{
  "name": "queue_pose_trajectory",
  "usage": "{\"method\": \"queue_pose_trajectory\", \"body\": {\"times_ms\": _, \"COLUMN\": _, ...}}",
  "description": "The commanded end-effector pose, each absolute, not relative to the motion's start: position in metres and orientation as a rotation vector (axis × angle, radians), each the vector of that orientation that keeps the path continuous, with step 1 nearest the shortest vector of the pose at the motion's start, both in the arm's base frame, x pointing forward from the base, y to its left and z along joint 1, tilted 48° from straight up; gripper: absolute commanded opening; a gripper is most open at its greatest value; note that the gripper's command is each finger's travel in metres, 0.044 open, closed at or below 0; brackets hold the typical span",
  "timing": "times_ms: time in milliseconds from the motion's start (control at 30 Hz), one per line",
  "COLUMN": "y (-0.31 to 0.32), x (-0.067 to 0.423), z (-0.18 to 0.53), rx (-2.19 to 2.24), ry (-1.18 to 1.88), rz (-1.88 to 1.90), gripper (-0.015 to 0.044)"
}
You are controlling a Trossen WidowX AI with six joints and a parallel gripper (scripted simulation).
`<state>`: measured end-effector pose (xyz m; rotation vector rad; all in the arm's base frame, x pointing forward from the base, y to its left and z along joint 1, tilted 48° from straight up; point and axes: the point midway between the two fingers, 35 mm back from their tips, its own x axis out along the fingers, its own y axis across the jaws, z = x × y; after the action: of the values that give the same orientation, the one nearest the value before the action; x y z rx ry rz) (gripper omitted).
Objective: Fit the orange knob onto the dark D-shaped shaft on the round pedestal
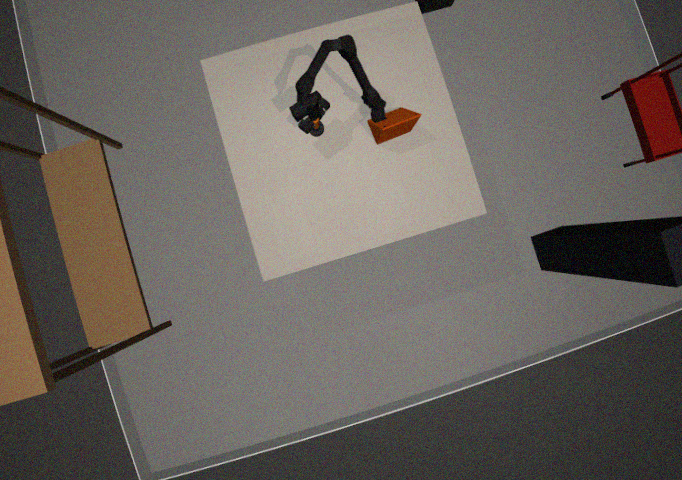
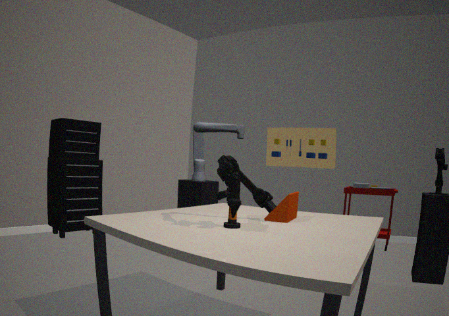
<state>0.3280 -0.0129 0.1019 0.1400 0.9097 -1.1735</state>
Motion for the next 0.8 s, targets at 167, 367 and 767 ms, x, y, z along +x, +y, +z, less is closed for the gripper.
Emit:
{"method": "queue_pose_trajectory", "body": {"times_ms": 167, "y": -0.0125, "x": 0.3281, "z": 0.1022, "rx": 0.139, "ry": 0.910, "rz": -1.173, "gripper": 0.0262}}
{"method": "queue_pose_trajectory", "body": {"times_ms": 367, "y": -0.0125, "x": 0.3281, "z": 0.1022, "rx": 0.139, "ry": 0.910, "rz": -1.173, "gripper": 0.0420}}
{"method": "queue_pose_trajectory", "body": {"times_ms": 767, "y": -0.0046, "x": 0.3285, "z": 0.1087, "rx": 0.130, "ry": 0.916, "rz": -1.160, "gripper": 0.0440}}
